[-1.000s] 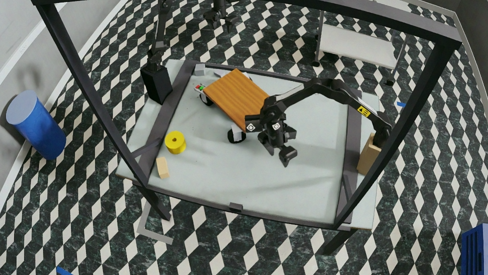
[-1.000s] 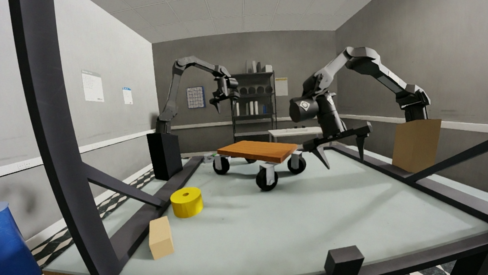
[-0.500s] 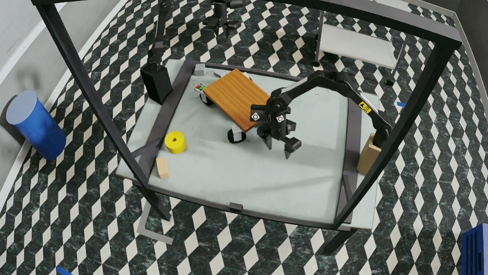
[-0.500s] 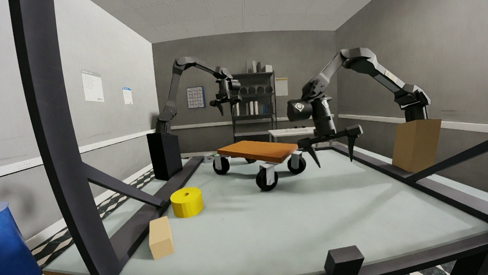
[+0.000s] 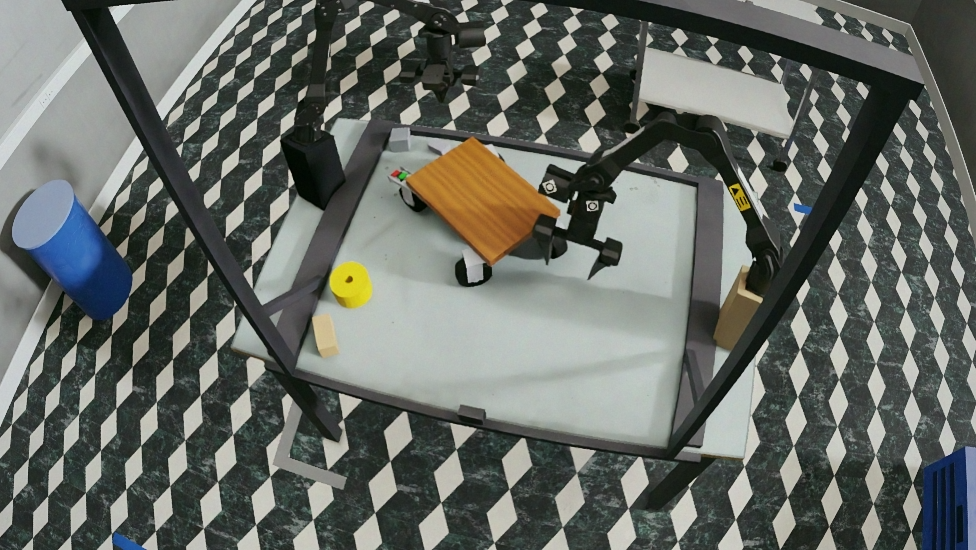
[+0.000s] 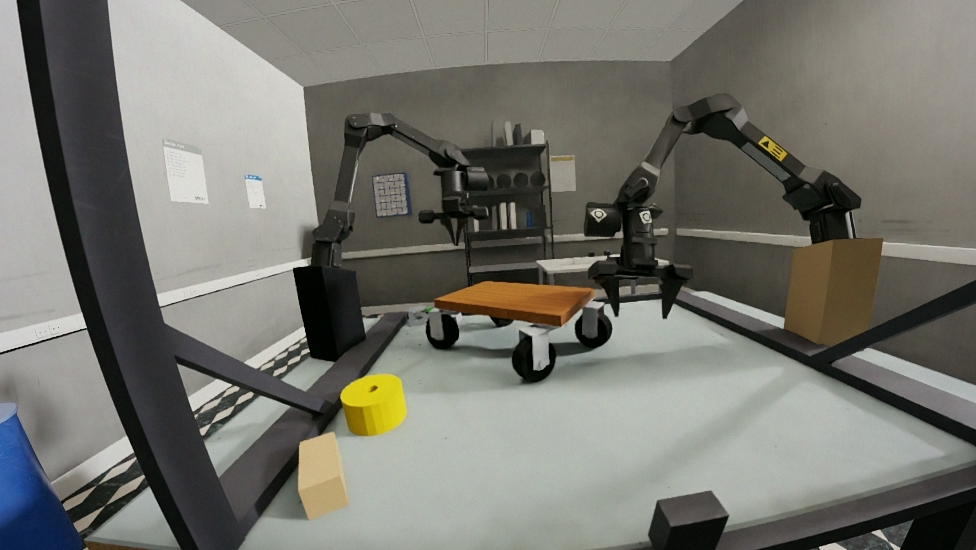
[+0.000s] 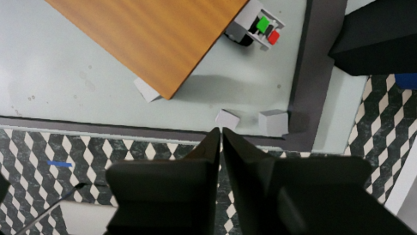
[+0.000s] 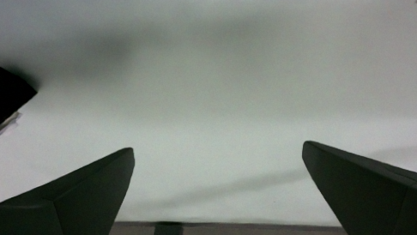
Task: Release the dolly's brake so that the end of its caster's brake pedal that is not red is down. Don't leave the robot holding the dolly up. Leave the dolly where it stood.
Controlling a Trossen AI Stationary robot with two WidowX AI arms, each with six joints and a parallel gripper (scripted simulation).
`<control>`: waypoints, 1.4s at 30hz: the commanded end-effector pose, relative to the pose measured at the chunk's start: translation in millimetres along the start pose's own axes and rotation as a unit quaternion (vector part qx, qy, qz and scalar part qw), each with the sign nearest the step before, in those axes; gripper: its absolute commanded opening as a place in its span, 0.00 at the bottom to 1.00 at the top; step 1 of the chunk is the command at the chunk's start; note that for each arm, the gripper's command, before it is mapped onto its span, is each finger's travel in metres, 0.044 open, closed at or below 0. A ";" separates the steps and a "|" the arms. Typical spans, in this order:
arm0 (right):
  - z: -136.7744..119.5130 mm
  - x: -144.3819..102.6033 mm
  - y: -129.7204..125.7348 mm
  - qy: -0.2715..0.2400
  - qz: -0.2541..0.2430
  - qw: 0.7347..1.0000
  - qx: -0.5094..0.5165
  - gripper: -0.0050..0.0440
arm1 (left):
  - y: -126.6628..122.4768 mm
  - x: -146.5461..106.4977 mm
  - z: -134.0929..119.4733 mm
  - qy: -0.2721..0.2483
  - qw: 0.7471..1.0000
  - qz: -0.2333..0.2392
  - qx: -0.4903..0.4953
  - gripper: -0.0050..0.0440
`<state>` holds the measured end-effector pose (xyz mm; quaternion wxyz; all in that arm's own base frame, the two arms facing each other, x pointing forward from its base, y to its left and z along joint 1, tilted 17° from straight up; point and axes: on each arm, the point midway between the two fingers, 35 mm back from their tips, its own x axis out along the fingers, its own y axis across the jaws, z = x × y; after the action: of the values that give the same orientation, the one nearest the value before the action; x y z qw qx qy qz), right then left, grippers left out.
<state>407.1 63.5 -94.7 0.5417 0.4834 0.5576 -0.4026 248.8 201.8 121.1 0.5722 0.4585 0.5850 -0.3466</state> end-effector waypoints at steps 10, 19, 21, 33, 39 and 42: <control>65.6 -34.8 -16.0 -0.051 0.136 0.965 -0.218 1.00 | -9.1 30.3 38.9 0.025 0.990 0.005 -0.139 0.10; 110.9 -58.1 -62.4 -0.150 0.175 0.897 -0.377 1.00 | -26.4 58.7 72.9 0.043 0.963 0.014 -0.264 0.10; 118.1 -63.1 -72.0 -0.174 0.177 0.878 -0.409 1.00 | -30.7 64.2 78.9 0.046 0.957 0.016 -0.287 0.09; 145.6 -91.8 -131.6 -0.319 0.140 0.747 -0.566 1.00 | -60.7 94.2 108.6 0.063 0.908 0.033 -0.414 0.00; 152.5 -107.9 -156.4 -0.390 0.095 0.668 -0.627 1.00 | -74.5 103.6 118.5 0.066 0.881 0.048 -0.467 0.00; 152.8 -109.8 -160.8 -0.398 0.087 0.657 -0.634 1.00 | -77.4 106.1 119.9 0.067 0.877 0.049 -0.474 0.00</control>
<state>281.8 -126.9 -19.4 0.9128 -0.1065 0.3894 -0.0616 227.1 80.8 -5.3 0.6895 0.1883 0.6993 0.0136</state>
